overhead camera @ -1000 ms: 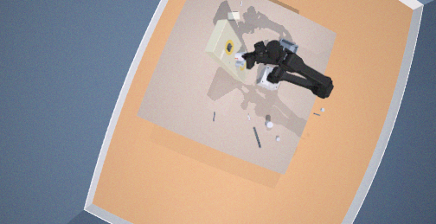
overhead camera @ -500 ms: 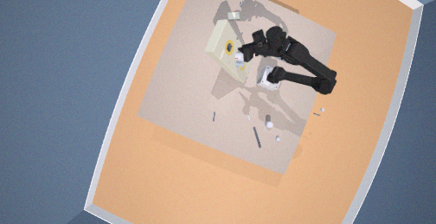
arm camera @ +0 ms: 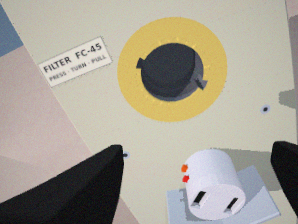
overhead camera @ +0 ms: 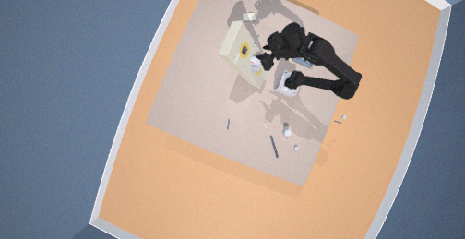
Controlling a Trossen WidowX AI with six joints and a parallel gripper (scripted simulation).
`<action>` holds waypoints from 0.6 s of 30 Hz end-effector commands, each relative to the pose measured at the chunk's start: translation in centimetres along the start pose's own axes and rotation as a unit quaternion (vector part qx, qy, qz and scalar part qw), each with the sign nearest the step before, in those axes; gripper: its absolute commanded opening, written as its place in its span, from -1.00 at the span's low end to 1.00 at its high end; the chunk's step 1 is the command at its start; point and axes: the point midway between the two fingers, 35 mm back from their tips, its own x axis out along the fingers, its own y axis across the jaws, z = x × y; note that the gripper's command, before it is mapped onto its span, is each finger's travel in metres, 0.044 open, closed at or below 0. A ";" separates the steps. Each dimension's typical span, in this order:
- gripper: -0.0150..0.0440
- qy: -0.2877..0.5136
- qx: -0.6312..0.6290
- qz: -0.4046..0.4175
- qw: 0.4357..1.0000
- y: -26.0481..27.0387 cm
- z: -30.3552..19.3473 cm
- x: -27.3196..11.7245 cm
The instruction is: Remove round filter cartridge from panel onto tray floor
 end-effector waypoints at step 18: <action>0.54 0.119 -0.161 -0.022 0.979 -2.2 -6.0 4.4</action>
